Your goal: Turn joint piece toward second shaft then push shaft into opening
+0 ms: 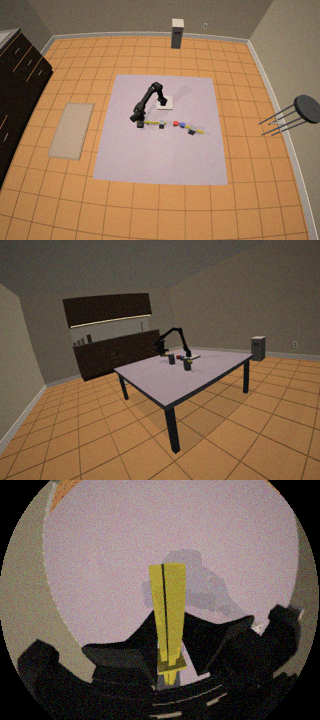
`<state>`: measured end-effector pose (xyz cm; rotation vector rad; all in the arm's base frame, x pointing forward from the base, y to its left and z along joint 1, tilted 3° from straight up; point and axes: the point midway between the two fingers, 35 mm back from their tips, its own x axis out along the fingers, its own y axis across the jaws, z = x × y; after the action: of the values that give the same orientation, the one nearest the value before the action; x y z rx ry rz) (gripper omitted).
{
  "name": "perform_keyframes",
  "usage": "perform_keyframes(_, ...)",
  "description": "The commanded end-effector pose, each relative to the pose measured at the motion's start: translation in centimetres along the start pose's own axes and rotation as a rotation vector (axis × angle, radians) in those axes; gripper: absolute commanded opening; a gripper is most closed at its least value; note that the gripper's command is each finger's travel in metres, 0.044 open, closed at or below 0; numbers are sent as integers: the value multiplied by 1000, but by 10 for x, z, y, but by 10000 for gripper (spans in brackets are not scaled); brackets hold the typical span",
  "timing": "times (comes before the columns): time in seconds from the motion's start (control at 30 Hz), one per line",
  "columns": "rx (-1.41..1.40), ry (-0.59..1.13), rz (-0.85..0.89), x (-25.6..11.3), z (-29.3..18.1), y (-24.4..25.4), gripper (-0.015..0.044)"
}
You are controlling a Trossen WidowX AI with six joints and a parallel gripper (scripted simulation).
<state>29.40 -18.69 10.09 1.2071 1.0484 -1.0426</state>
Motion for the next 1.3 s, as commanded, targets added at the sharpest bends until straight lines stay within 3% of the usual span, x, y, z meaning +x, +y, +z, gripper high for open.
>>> perform_keyframes(0.0,-2,0,10,2,0,0,67)
perform_keyframes(1.27,-3,-2,119,2,17,0,67)
